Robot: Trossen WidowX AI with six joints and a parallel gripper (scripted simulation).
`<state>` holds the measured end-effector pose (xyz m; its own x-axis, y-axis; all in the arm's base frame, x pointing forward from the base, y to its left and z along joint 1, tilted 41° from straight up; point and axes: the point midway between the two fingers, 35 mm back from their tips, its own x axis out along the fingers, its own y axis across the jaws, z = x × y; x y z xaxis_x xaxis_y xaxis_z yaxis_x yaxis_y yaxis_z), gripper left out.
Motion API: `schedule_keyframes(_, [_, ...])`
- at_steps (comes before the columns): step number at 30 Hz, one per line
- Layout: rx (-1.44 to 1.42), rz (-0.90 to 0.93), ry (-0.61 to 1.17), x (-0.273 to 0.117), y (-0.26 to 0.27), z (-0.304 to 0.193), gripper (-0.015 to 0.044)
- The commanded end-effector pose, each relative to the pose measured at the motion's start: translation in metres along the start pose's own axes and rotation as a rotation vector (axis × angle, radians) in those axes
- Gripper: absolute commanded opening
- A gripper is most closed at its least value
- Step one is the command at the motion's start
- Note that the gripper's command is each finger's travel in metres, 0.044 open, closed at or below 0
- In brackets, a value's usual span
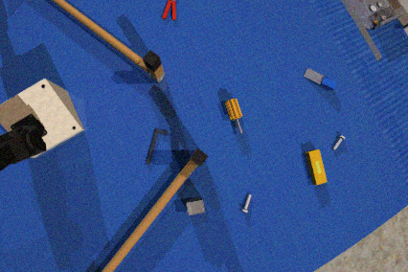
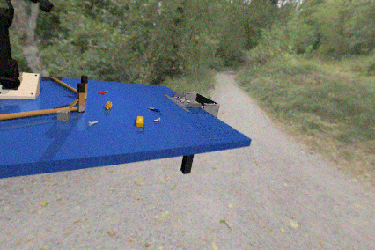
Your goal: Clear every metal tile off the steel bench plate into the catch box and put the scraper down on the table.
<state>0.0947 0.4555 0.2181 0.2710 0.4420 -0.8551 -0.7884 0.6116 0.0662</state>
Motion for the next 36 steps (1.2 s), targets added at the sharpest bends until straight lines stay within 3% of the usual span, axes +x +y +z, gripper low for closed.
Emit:
schedule_keyframes(1, [-0.067,-0.011,0.048,0.008,0.002,-0.013,0.0440])
schedule_keyframes(27, [-0.491,-0.061,0.317,0.038,0.006,-0.082,0.0440])
schedule_keyframes(36, [-0.502,-0.061,0.325,0.039,0.007,-0.083,0.0440])
